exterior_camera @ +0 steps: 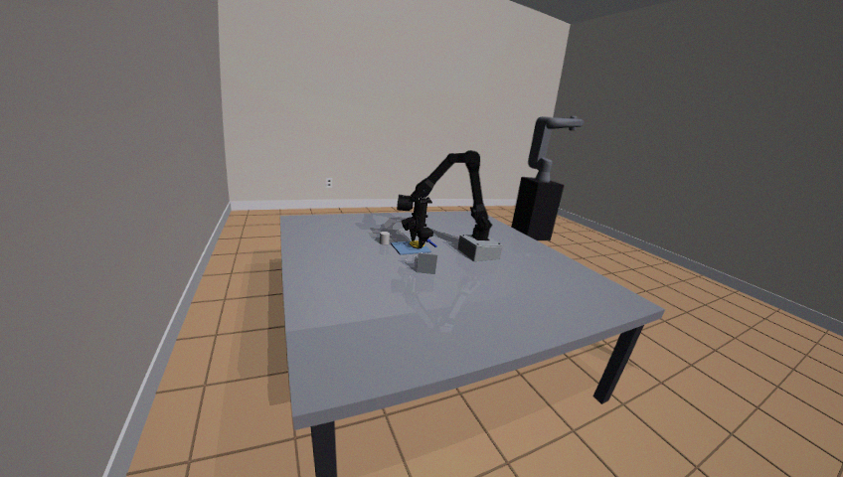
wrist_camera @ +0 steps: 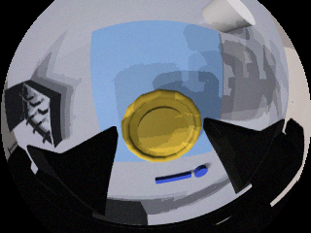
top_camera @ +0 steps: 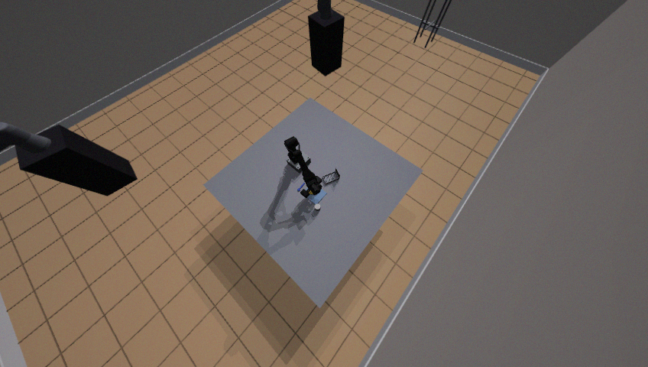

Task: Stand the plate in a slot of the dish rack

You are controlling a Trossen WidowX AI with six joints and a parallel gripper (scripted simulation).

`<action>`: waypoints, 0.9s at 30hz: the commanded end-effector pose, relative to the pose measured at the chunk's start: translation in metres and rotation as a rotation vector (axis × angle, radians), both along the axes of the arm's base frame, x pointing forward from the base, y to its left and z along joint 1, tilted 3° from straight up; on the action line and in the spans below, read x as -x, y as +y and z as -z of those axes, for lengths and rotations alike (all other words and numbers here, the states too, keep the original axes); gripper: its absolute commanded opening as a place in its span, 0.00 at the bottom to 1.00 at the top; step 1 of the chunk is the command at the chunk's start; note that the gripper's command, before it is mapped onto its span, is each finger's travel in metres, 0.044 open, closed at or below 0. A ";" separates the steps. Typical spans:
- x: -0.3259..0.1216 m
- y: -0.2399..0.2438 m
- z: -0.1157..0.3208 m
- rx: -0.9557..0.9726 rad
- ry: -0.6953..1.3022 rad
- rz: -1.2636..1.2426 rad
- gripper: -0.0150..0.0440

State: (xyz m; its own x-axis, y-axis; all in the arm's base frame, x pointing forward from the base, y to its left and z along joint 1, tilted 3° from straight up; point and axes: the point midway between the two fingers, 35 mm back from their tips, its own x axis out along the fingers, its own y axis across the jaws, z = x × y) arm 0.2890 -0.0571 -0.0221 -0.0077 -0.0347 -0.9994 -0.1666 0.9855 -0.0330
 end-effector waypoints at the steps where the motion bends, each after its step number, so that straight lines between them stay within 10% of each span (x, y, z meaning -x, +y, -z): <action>1: 0.003 -0.001 0.007 0.004 0.006 -0.003 0.93; 21: 0.003 -0.001 0.007 0.004 0.006 -0.003 0.79; 27: -0.003 -0.001 -0.010 0.004 0.005 -0.003 0.53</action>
State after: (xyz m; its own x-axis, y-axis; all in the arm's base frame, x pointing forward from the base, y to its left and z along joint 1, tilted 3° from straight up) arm 0.2857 -0.0573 -0.0250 -0.0257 -0.0330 -0.9991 -0.1674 0.9855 -0.0282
